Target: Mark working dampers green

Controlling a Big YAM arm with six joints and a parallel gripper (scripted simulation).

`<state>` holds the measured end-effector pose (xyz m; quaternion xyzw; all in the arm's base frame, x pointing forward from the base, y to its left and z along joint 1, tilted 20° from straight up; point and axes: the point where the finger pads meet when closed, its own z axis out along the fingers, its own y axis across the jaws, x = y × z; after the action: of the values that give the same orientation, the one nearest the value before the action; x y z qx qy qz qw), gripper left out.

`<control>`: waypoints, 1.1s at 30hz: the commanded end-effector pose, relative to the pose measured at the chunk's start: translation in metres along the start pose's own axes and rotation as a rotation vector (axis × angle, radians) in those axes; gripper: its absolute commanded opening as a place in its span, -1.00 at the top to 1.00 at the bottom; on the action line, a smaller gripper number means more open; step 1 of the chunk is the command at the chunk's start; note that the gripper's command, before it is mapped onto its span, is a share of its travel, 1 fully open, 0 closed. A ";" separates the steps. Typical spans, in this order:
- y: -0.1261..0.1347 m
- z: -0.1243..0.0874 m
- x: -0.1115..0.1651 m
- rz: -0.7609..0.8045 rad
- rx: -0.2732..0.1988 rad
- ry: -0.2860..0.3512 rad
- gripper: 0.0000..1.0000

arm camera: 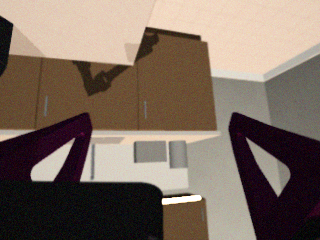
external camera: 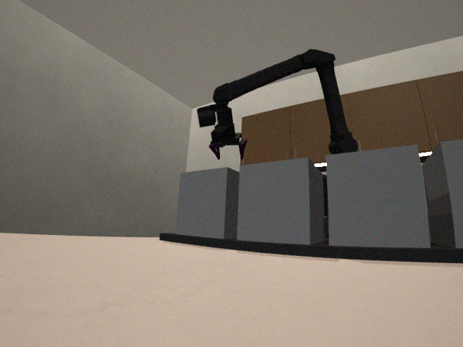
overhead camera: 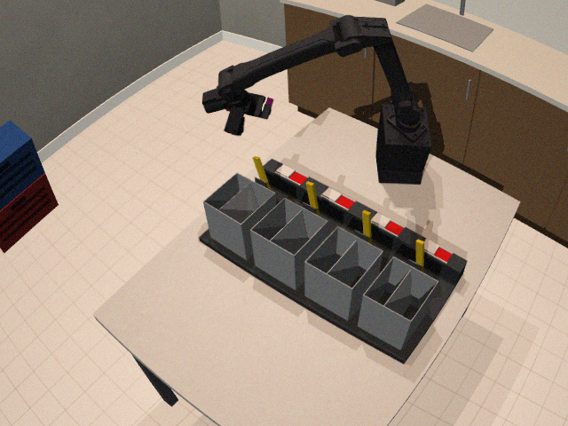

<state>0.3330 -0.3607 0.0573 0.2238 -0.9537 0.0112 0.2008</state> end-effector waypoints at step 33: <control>-0.012 -0.073 -0.073 0.150 0.078 -0.294 -1.00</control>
<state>0.3994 -0.3165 0.0611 0.1869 -0.9785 -0.0086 0.0868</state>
